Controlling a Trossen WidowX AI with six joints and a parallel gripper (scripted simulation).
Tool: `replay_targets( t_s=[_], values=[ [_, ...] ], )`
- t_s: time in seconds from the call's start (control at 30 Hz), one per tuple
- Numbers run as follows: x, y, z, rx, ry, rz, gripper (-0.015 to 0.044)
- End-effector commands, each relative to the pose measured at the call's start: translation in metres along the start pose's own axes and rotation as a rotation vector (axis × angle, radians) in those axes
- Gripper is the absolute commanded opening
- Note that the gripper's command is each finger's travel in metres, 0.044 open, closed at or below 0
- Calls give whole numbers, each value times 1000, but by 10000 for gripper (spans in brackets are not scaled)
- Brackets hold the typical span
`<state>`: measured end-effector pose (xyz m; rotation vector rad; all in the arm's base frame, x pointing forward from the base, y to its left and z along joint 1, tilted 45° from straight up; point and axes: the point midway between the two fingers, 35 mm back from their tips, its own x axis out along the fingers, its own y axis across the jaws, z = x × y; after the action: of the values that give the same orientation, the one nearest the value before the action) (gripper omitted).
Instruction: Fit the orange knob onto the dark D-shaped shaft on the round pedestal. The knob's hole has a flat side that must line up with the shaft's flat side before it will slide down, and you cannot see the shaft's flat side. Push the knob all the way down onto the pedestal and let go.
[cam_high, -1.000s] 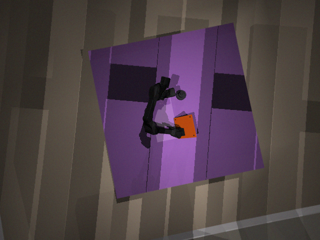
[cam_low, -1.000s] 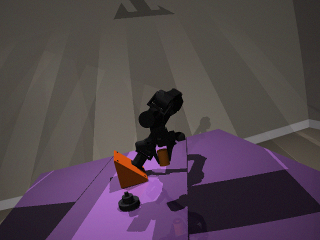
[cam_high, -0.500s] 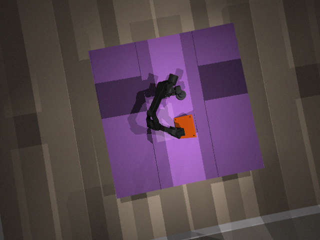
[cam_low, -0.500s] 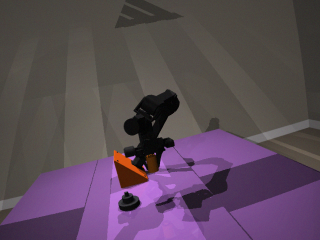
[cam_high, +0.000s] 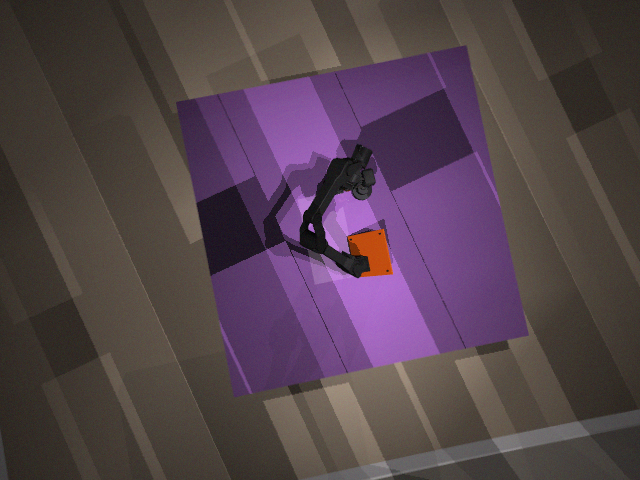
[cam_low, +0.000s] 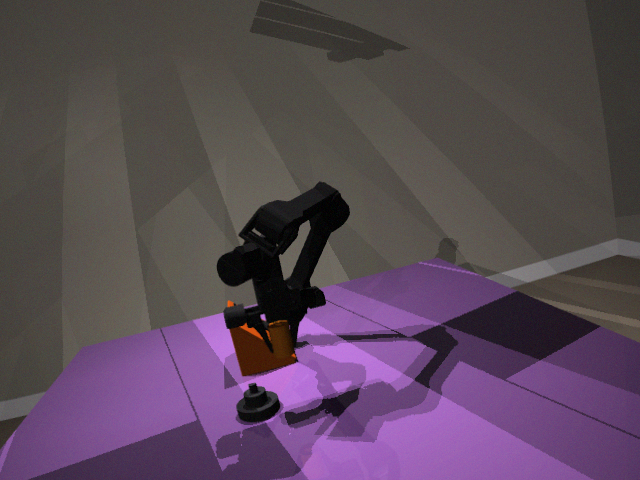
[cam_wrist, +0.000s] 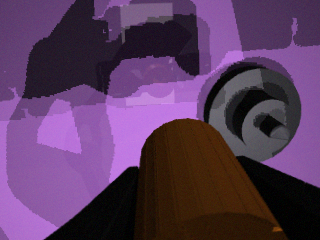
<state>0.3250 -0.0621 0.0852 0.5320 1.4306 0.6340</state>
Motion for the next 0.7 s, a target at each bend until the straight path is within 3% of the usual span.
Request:
replay_targets(
  t_s=[0.0,0.67],
  values=[
    [2,-12,-1,-5,4,-4,0],
    [22,-73,-15,-15,26,18,0]
  ],
)
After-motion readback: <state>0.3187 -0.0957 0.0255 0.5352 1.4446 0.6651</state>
